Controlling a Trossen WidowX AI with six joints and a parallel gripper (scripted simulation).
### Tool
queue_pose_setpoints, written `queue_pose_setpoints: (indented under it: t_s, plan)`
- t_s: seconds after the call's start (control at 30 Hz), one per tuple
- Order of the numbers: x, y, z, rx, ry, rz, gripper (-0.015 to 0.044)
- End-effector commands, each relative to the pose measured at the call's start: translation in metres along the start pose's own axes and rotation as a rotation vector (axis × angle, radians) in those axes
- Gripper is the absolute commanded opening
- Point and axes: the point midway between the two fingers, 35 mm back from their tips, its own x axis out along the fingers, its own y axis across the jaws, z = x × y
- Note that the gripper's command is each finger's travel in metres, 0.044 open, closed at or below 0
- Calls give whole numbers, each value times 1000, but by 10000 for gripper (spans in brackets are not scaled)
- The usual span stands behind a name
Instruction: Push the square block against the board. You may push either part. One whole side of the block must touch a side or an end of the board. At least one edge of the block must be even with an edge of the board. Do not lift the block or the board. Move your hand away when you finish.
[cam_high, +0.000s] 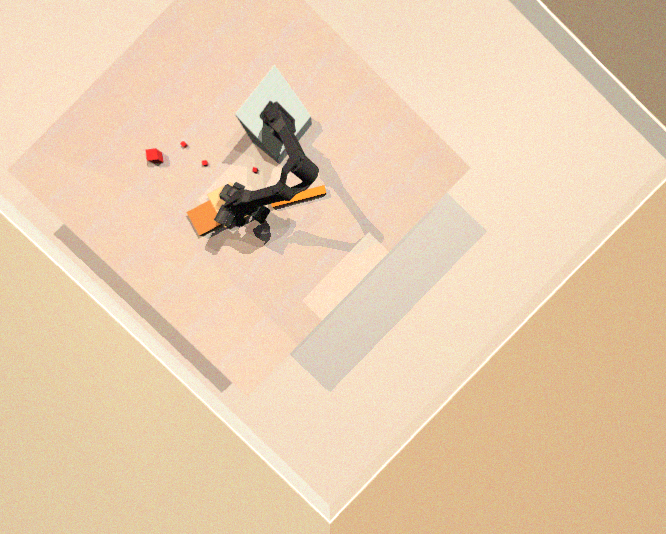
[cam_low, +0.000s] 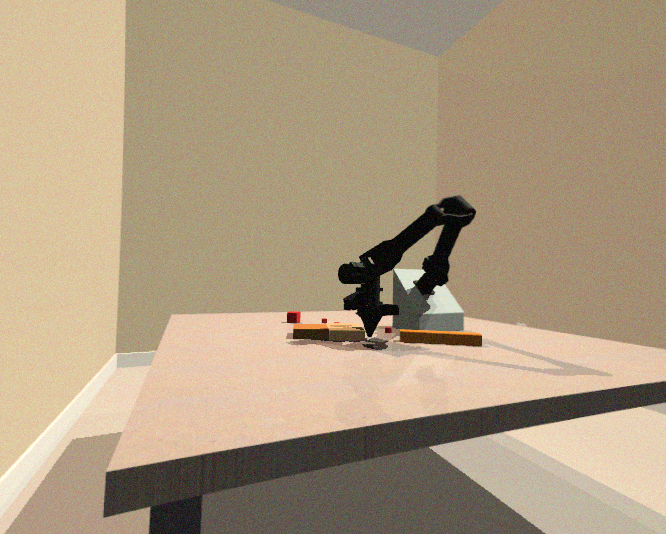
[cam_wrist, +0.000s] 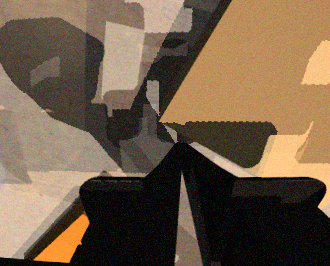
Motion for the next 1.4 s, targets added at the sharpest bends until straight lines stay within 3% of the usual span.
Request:
queue_pose_setpoints:
  t_s: [0.0, 0.7, 0.9, 1.13, 1.37]
  plan:
    - [0, 0, -7, -1, 0, -1, 0]
    - [1, 1, -41, 1, 1, -1, 0]
    - [-52, 1, -36, 0, 1, -2, 0]
    - [-51, -1, -31, -20, -7, -9, 0]
    - [-54, 3, -1, -259, -6, -8, 0]
